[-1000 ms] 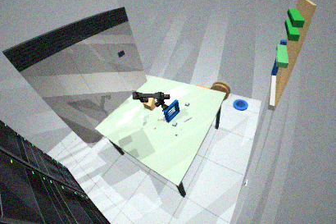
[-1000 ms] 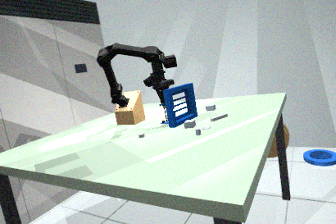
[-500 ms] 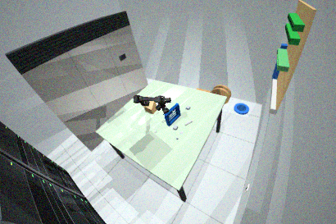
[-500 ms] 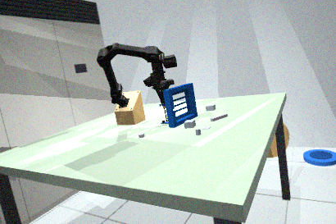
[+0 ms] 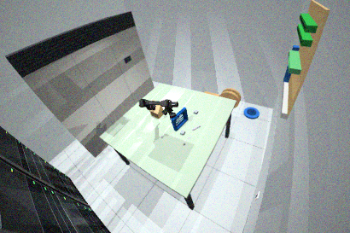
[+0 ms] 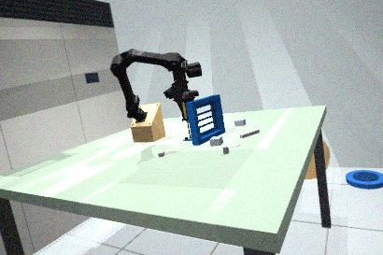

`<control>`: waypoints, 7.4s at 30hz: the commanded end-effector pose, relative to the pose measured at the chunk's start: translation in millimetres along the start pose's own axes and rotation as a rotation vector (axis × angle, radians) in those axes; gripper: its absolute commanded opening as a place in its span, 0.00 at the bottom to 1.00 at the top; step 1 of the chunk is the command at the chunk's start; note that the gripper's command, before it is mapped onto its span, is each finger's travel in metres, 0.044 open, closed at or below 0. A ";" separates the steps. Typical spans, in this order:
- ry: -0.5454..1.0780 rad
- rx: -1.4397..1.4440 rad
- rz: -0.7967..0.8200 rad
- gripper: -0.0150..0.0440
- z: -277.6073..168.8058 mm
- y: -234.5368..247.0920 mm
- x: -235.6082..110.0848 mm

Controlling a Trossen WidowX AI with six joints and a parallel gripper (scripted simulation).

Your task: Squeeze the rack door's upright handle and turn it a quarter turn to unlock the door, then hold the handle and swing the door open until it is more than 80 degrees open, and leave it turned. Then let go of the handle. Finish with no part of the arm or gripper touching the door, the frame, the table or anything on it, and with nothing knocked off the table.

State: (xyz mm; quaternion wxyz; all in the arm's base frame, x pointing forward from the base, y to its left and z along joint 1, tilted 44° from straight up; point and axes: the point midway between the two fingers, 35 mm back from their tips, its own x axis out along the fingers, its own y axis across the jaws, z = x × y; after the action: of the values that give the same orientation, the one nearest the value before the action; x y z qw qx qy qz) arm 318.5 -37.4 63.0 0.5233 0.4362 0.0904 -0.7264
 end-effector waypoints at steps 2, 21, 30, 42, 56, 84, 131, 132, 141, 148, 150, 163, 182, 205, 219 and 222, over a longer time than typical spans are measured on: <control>0.000 -0.029 0.000 0.76 0.1 0.0 0.0; 0.000 -0.962 0.000 0.76 0.1 0.0 0.0; 0.000 -1.408 0.000 0.76 0.1 0.0 -0.1; 0.001 -2.003 0.000 0.76 0.1 -0.1 0.0; 0.001 -2.696 0.000 0.76 0.1 0.0 0.0; 0.001 -3.662 0.000 0.67 0.1 0.0 -0.1; 0.002 -3.209 0.001 0.30 -4.6 -24.7 -0.2; 0.002 -3.192 0.001 0.30 -5.0 -26.2 -0.2; 0.003 -3.046 0.002 0.30 -9.7 -40.9 -0.2; 0.004 -2.939 0.002 0.30 -14.8 -53.1 -0.2; 0.004 -2.909 0.002 0.30 -16.4 -56.6 -0.2; 0.005 -2.716 0.002 0.30 -29.9 -79.2 -0.3; 0.007 -2.432 0.003 0.30 -58.0 -108.0 -0.5; 0.009 -2.060 0.003 0.30 -105.2 -132.4 -1.3; 0.011 -1.809 0.004 0.30 -140.9 -137.9 -1.9; 0.011 -1.761 0.004 0.30 -147.7 -138.1 -2.0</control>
State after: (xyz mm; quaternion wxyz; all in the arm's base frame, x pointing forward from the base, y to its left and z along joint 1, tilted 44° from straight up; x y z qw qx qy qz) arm 278.7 107.8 -66.1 0.6674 -0.1439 0.6305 -0.3692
